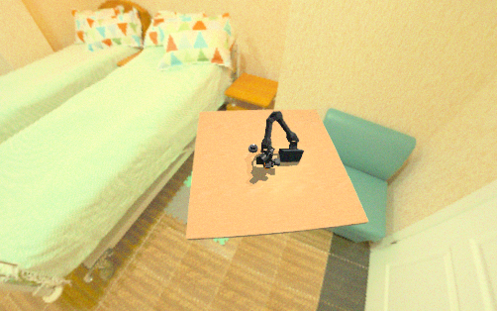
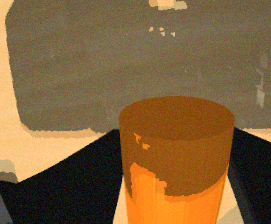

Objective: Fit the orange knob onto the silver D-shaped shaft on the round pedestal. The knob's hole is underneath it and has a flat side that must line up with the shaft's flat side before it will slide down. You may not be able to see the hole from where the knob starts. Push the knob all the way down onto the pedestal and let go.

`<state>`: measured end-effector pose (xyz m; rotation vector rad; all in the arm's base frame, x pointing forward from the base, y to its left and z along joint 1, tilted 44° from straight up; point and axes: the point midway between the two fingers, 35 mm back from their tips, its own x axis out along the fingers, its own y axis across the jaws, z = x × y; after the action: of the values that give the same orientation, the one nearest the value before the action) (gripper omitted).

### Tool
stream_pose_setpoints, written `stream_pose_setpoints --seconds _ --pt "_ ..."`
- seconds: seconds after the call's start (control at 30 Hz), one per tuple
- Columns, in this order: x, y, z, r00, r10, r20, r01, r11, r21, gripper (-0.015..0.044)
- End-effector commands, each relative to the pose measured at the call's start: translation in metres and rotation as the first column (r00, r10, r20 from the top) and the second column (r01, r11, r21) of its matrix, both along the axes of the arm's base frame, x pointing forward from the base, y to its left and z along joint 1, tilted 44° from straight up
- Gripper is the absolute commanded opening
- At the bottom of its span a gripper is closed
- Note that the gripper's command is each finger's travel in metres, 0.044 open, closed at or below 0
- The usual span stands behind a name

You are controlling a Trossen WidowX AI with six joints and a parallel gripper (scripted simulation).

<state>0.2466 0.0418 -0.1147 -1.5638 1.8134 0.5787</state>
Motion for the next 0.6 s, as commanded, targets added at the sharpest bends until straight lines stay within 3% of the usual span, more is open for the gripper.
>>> stream_pose_setpoints --seconds 0.0,0.57 --pt "0.000 0.000 0.001 1.000 0.003 0.002 -0.003 1.000 0.015 0.0181" --pt "-0.002 -0.004 0.019 0.998 0.018 0.055 -0.033 0.957 0.287 0.0181"
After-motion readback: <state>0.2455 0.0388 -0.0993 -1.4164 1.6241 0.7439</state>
